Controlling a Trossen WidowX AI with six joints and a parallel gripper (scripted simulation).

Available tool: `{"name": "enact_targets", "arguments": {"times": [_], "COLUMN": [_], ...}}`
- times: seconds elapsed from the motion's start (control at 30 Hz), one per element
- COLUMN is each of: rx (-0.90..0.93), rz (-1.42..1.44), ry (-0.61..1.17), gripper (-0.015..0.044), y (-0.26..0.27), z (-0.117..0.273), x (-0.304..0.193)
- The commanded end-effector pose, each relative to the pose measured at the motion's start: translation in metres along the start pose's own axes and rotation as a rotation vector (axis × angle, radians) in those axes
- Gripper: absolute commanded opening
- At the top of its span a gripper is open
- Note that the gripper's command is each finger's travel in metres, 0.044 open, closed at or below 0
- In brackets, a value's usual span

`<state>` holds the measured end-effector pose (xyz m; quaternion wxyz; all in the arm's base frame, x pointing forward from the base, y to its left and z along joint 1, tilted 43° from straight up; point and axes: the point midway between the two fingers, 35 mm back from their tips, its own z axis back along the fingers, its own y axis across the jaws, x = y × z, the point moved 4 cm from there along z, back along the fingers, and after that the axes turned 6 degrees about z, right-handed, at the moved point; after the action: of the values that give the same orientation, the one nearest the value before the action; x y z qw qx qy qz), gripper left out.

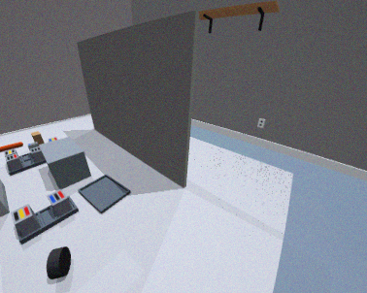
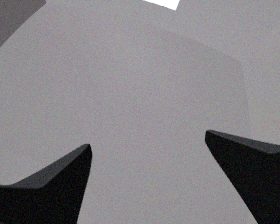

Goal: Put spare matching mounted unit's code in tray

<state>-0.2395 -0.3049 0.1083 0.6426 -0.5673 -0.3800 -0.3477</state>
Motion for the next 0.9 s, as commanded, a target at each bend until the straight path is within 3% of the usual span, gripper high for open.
{"name": "enact_targets", "arguments": {"times": [0.0,0.5,0.87], "rx": [0.116,0.576,0.92], "rz": [-0.059,-0.142,-0.142], "ry": [0.0,0.027,0.132], "gripper": [0.044,0.044,0.044], "y": [0.023,0.165,0.291], "z": [-0.04,-0.138,-0.157], "x": [0.008,0.074,0.123]}}
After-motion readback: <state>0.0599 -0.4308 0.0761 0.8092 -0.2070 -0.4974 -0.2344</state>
